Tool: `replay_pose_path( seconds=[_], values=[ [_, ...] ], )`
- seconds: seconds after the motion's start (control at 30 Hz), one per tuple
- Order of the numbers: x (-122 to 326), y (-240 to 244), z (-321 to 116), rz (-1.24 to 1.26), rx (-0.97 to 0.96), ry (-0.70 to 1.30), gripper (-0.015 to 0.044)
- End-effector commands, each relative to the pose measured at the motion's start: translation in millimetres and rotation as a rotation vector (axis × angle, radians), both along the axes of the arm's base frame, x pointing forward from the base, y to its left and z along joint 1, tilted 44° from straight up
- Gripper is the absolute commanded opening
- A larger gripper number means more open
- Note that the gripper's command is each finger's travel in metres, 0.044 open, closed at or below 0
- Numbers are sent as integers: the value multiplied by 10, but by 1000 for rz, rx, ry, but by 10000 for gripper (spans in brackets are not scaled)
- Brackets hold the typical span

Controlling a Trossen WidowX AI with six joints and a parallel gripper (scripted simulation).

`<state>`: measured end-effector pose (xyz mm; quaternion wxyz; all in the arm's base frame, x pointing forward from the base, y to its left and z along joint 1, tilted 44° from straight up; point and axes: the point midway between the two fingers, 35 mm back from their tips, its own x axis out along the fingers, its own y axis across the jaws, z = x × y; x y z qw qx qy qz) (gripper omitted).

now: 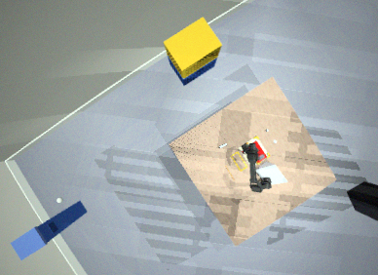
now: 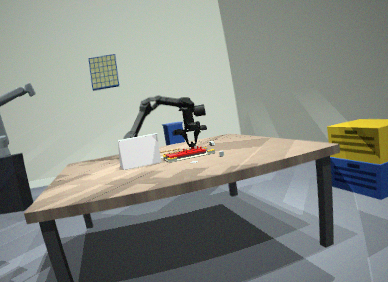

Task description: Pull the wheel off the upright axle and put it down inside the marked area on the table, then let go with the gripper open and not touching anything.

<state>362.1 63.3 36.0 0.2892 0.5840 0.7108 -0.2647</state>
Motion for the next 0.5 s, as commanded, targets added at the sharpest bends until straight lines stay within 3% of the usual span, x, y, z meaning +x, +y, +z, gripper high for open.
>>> replay_pose_path(
  seconds=[0.0, 0.47],
  values=[
    [7, -14, 12, 4, -1, -4, 0],
    [15, -45, 44, 2, -1, -5, 0]
  ],
)
